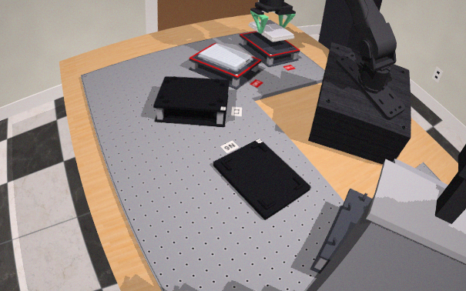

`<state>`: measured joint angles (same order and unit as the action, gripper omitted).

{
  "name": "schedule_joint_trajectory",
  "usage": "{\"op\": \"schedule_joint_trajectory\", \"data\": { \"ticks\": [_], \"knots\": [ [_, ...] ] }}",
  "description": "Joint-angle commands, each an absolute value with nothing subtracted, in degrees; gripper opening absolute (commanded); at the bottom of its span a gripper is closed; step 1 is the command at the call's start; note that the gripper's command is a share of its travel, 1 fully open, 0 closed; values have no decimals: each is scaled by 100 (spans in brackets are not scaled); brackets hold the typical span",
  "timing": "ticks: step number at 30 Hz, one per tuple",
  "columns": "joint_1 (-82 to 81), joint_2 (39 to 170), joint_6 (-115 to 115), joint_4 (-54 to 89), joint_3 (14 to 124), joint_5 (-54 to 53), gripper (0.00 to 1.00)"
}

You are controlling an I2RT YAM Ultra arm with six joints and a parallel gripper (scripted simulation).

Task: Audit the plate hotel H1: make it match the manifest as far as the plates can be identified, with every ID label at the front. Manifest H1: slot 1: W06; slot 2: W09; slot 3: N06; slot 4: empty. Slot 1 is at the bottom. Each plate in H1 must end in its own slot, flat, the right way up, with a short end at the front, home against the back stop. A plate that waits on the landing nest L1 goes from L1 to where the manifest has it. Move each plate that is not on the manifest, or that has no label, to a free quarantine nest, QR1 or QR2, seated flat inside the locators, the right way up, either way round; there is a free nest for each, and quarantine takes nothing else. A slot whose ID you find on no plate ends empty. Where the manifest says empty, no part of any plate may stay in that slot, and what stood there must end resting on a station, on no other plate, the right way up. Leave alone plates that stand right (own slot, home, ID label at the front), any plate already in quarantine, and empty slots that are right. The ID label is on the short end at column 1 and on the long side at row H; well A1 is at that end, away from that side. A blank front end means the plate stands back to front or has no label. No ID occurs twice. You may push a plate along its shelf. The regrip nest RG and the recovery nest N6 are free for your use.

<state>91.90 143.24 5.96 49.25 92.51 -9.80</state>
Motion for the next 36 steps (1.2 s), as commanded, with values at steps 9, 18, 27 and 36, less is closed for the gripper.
{"op": "schedule_joint_trajectory", "data": {
  "ticks": [9,18,27,36],
  "knots": [
    [9155,14427,548,4696,9171,-1033,86],
    [9136,14470,536,4609,9077,-1033,86],
    [9125,14480,523,4515,9097,-1036,86],
    [9111,14562,512,4438,9022,-1036,86]
  ]
}}
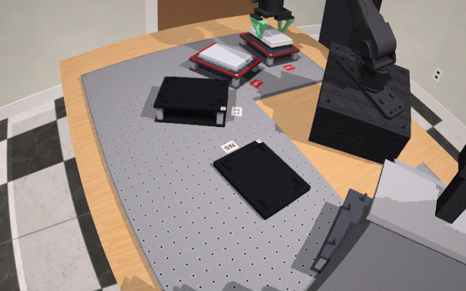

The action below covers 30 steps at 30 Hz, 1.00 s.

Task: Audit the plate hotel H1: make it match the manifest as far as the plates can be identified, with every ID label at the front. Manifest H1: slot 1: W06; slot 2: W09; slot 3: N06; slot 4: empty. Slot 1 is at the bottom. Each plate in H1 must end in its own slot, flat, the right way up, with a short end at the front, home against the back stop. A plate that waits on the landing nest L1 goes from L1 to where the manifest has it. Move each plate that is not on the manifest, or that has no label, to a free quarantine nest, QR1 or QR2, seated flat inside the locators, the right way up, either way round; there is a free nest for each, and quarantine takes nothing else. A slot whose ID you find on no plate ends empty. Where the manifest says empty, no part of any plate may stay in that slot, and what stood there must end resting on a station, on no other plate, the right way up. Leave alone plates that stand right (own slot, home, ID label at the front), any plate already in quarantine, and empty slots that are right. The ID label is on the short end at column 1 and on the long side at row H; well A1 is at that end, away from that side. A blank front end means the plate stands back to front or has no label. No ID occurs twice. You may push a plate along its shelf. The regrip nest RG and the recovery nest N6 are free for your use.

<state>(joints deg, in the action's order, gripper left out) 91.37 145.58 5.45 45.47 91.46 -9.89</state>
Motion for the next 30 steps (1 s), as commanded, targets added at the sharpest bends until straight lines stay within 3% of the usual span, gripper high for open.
{"op": "schedule_joint_trajectory", "data": {
  "ticks": [1,30],
  "knots": [
    [9110,14542,510,4427,9020,-1038,86],
    [9101,14697,496,4236,9067,-1012,86]
  ]
}}
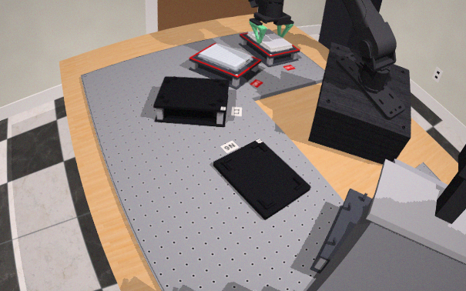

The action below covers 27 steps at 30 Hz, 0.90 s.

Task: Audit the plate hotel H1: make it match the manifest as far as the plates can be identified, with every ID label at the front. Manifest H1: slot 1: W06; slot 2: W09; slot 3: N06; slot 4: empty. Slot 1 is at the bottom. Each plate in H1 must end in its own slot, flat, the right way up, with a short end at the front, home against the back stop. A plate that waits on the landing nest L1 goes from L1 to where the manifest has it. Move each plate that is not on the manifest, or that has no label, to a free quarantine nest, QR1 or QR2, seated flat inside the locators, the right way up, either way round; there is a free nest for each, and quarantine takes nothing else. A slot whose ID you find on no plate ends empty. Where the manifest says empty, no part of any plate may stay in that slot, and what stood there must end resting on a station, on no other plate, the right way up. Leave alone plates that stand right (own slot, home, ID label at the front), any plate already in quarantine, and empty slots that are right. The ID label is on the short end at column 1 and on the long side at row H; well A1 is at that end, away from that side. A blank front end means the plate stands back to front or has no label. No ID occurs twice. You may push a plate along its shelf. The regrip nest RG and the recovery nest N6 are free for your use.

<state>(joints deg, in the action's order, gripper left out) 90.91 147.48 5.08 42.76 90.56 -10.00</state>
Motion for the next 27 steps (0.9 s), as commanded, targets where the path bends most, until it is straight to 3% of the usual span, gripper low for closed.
{"op": "schedule_joint_trajectory", "data": {
  "ticks": [1,2,27],
  "knots": [
    [9101,14697,496,4235,9066,-1012,86],
    [9101,14697,496,4235,9066,-1012,100],
    [9245,14150,616,4880,9305,-991,100]
  ]
}}
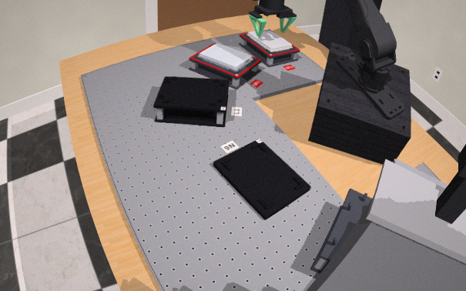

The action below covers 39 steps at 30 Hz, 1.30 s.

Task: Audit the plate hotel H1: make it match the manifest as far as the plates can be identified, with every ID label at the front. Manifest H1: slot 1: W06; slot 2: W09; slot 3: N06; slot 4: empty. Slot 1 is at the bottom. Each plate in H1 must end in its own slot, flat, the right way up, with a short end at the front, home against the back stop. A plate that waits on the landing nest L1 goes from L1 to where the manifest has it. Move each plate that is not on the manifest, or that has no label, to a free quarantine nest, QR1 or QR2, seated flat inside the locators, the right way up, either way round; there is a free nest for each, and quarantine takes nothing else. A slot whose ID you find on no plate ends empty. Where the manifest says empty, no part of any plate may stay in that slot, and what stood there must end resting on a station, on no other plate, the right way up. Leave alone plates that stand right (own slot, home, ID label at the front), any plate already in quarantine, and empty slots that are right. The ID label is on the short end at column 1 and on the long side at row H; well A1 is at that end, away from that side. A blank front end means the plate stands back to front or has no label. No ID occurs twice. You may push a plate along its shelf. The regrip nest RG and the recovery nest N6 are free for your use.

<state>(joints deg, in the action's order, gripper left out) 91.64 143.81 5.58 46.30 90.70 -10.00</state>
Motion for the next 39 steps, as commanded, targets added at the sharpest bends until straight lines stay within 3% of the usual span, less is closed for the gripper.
{"op": "schedule_joint_trajectory", "data": {
  "ticks": [1,39],
  "knots": [
    [9253,14116,623,4938,9326,-987,100],
    [9429,13509,821,6568,10314,-934,100]
  ]
}}
